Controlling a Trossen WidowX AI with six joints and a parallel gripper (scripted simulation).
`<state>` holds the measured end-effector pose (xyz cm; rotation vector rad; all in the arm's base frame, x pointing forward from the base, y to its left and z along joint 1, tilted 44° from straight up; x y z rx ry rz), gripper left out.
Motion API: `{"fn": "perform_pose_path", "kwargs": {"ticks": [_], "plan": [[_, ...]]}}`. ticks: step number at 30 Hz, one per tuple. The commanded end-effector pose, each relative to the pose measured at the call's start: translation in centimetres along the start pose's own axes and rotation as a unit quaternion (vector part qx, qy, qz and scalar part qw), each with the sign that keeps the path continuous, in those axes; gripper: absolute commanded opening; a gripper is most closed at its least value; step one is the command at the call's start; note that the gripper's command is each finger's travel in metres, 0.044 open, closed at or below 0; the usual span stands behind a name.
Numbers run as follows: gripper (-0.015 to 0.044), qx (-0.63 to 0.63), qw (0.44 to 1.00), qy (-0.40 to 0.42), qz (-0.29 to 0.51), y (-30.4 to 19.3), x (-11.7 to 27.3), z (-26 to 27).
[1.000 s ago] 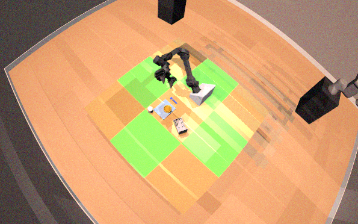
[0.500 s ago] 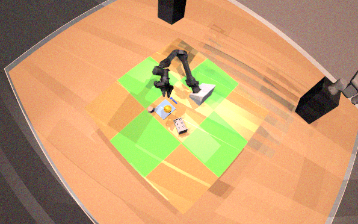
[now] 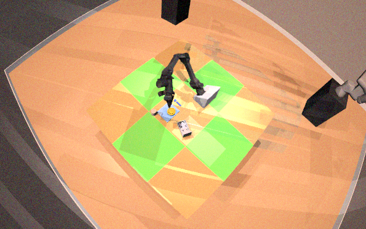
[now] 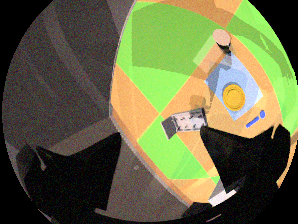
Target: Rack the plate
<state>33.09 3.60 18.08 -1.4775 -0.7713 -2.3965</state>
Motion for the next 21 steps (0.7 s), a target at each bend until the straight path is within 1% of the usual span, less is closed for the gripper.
{"fn": "perform_pose_path", "kwargs": {"ticks": [1, 11, 21], "plan": [[0.04, 0.035, 0.998, -0.04, -0.013, 0.4, -1.2, -1.4], [0.04, 0.139, 0.978, -0.153, -0.034, 1.4, -4.0, -5.1], [0.04, 0.242, 0.935, -0.257, -0.027, 2.2, -5.9, -8.6]]}}
Point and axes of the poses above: the point midway between the two fingers, 35 mm back from their tips, its own x axis back along the fingers, its own z axis across the jaws, y = z × x, the point moved 1 cm from there along x, back along the fingers, and after that the axes turned 13 degrees about -x, right-handed, at the moved point
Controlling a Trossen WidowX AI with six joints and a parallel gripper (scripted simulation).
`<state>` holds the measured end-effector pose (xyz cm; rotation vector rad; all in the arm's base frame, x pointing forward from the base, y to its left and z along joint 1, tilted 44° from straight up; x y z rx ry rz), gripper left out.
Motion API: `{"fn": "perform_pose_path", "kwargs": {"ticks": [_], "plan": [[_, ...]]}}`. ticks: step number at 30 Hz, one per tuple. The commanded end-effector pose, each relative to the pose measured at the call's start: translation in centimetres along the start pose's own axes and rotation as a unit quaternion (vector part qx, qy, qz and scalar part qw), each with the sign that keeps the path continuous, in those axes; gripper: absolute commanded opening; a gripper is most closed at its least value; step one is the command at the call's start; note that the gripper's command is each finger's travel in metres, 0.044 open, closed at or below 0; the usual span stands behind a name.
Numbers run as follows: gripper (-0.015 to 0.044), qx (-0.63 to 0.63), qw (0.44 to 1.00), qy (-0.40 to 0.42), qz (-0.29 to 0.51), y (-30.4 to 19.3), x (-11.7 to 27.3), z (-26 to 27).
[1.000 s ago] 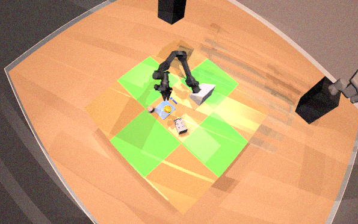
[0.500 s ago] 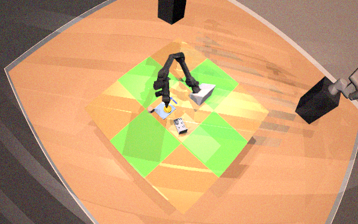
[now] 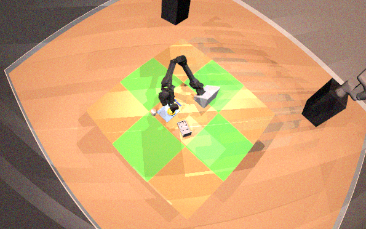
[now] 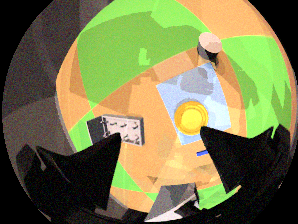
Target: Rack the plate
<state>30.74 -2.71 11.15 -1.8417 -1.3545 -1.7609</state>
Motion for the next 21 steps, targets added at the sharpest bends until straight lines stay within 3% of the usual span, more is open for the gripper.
{"fn": "perform_pose_path", "kwargs": {"ticks": [1, 15, 21], "plan": [[0.04, 0.042, 0.998, -0.038, 0.003, -0.3, -1.1, -0.9], [0.04, 0.216, 0.959, -0.182, 0.027, -1.0, -4.5, -4.1], [0.04, 0.224, 0.956, -0.189, 0.029, -1.1, -4.7, -4.2]]}}
Point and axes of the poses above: the point midway between the two fingers, 35 mm back from their tips, its own x axis back along the fingers, its own z axis across the jaws, y = z × x, the point moved 1 cm from there along x, back along the fingers, and after that the axes turned 13 degrees about -x, right-handed, at the moved point
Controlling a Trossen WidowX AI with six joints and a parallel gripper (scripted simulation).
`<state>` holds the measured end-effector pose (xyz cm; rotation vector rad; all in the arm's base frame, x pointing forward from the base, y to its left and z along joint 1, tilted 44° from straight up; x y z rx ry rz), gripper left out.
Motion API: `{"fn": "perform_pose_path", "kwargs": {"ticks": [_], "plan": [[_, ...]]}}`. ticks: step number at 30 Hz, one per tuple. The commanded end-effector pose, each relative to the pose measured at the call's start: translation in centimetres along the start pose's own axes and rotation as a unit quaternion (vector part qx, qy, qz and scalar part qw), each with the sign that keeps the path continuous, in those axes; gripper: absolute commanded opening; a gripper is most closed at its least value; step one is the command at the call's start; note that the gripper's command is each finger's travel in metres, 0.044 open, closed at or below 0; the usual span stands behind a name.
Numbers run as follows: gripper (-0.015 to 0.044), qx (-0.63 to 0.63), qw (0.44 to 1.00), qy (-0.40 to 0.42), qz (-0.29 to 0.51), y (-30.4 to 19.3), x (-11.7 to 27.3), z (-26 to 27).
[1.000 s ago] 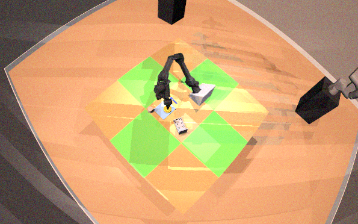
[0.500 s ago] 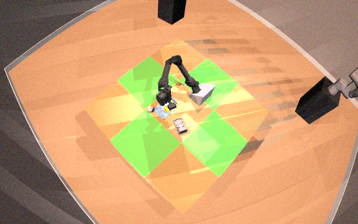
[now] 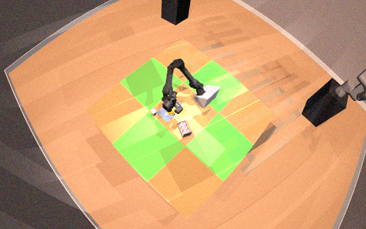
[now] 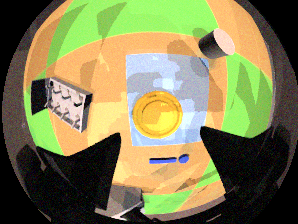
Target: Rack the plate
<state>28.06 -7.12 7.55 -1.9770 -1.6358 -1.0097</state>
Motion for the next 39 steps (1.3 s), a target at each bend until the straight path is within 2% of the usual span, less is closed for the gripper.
{"fn": "perform_pose_path", "kwargs": {"ticks": [1, 39], "plan": [[0.04, 0.008, 1.0, -0.005, 0.0, 0.0, -0.2, 0.0], [0.04, 0.008, 1.0, -0.007, 0.0, 0.0, -5.9, 0.0]]}}
Point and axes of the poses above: the point midway between the two fingers, 35 mm back from their tips, its own x axis back along the fingers, its own z axis across the jaws, y = z × x, the point moved 1 cm from there along x, back along the fingers, and after that the axes turned 13 degrees about -x, right-handed, at the moved point
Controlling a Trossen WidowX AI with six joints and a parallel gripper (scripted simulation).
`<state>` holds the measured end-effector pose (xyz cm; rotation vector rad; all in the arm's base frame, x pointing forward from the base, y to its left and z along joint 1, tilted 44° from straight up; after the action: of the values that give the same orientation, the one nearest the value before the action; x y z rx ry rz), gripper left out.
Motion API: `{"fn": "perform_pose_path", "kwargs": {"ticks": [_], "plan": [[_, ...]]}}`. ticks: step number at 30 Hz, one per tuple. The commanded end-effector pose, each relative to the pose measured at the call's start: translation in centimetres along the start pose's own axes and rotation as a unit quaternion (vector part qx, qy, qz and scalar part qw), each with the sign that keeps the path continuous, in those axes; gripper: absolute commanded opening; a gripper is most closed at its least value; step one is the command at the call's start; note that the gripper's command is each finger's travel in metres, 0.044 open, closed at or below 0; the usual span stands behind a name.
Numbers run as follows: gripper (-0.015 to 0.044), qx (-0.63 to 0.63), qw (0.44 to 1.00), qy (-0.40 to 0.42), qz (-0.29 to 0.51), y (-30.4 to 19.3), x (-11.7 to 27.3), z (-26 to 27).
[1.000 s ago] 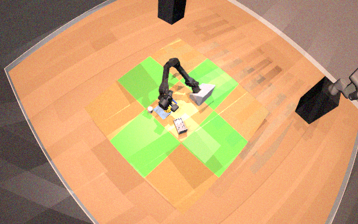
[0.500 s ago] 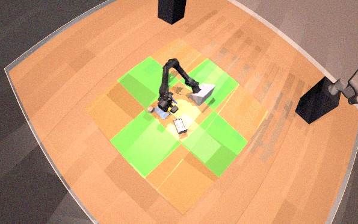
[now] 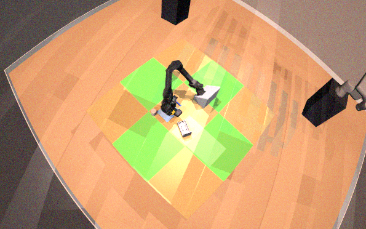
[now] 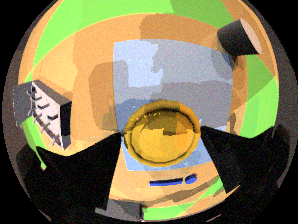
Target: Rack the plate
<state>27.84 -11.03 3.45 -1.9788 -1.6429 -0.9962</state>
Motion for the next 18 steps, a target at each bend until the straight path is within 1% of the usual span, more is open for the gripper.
{"fn": "perform_pose_path", "kwargs": {"ticks": [1, 8, 18], "plan": [[0.0393, 0.004, 1.0, -0.002, 0.0, -0.13, -0.27, -0.03], [0.039, 0.004, 1.0, -0.002, 0.0, -0.13, -0.27, -0.03], [0.0323, 0.004, 1.0, -0.002, 0.0, -0.13, -0.27, -0.03]]}}
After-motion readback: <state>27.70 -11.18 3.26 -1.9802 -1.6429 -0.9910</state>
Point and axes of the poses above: the point midway between the two fingers, 35 mm back from their tips, its own x axis back along the fingers, its own z axis across the jaws, y = z × x, the point moved 1 cm from there along x, back along the fingers, and after that the axes turned 13 degrees about -x, right-handed, at the moved point
